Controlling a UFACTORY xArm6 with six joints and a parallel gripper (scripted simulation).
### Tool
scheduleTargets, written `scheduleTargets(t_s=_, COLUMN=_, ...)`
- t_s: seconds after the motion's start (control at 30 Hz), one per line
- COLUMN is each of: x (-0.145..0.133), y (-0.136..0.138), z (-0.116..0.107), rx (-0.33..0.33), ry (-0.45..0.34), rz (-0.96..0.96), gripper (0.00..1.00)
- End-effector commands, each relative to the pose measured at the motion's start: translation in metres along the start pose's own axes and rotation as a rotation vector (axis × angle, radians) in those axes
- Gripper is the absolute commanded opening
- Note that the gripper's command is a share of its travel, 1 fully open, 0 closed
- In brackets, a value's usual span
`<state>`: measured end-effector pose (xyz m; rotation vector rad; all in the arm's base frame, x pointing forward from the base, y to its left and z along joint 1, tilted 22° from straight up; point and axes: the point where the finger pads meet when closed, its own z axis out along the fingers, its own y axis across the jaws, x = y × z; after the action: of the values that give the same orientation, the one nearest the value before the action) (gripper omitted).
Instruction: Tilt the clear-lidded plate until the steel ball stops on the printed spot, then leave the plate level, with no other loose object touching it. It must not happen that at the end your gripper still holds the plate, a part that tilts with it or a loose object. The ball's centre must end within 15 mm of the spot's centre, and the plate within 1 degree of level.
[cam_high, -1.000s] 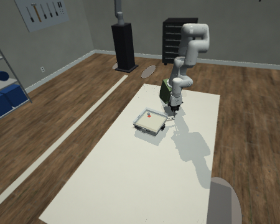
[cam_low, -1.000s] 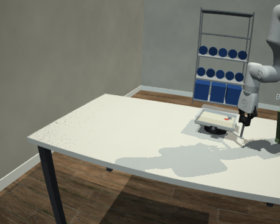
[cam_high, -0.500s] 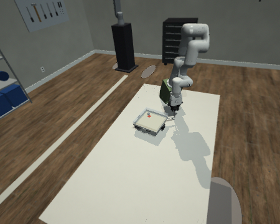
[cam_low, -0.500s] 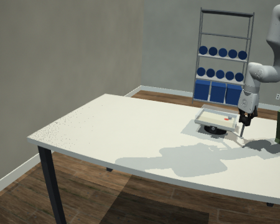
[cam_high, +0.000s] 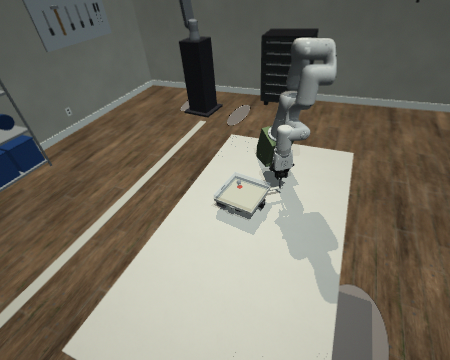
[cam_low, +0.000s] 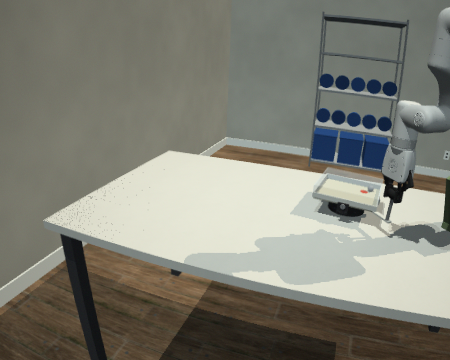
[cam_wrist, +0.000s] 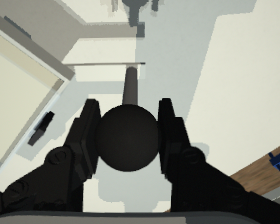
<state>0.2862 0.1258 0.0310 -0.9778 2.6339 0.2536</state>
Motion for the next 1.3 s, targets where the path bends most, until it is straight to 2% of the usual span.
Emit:
scheduleTargets(t_s=0.0, x=-0.0046, y=-0.0009, z=-0.0013, rx=0.003, ry=-0.009, rz=-0.002, gripper=0.00)
scheduleTargets(t_s=1.27, x=-0.0022, y=-0.0019, z=-0.0036, rx=0.003, ry=-0.009, rz=-0.002, gripper=0.00)
